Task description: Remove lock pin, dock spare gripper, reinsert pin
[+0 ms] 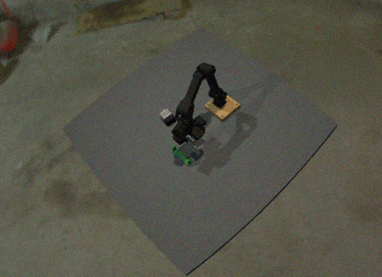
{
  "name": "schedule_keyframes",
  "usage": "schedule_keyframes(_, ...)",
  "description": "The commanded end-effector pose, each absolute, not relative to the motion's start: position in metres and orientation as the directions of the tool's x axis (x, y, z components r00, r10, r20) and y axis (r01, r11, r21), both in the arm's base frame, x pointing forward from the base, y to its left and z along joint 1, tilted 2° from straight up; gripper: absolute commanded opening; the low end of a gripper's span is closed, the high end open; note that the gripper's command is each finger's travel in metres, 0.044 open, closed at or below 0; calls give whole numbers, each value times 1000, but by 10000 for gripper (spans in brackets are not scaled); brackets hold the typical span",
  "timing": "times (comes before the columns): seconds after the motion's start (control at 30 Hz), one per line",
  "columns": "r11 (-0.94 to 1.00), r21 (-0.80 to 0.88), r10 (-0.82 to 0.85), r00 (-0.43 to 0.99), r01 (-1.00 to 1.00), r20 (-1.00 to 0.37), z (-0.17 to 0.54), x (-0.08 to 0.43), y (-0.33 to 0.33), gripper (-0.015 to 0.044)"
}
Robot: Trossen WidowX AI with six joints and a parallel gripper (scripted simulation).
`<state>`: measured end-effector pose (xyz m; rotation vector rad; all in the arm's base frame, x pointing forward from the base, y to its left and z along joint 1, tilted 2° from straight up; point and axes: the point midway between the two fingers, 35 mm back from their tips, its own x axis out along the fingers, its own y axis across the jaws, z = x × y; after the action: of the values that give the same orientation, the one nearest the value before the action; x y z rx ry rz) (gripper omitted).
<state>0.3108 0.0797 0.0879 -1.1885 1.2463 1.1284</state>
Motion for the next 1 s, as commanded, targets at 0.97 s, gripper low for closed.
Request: schedule_keyframes(0.97, 63, -21, -33, 19, -998, -999, 53, 309, 78, 90)
